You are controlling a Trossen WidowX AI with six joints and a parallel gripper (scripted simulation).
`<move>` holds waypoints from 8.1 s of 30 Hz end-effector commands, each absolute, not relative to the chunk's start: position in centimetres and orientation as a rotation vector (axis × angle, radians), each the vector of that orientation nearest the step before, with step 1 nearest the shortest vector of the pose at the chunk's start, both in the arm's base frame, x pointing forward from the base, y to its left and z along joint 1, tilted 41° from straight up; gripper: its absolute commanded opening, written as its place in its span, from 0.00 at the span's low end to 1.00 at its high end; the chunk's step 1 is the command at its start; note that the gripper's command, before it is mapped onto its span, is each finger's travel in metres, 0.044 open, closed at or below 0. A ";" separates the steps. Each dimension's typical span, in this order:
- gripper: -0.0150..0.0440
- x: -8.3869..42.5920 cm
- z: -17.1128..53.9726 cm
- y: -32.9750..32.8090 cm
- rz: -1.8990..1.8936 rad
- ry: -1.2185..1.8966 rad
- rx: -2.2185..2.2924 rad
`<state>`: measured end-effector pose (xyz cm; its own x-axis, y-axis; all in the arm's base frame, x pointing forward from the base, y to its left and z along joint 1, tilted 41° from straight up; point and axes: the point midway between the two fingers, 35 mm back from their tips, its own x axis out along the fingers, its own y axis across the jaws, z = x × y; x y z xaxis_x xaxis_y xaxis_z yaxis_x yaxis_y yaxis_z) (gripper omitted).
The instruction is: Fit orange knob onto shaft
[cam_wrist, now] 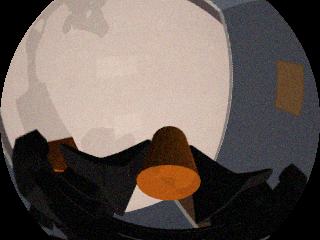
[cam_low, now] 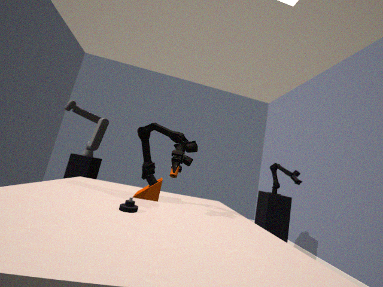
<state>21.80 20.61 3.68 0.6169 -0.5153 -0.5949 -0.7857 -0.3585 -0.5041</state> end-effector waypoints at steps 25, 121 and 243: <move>0.25 20.4 6.5 23.3 0.188 0.520 -2.186; 0.25 26.4 -5.5 13.9 0.686 1.550 -1.748; 0.53 27.5 -10.7 9.8 0.682 1.566 -1.742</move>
<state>27.48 9.87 -10.70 0.1334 -0.6263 -0.7681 -0.9890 -0.0340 -0.1441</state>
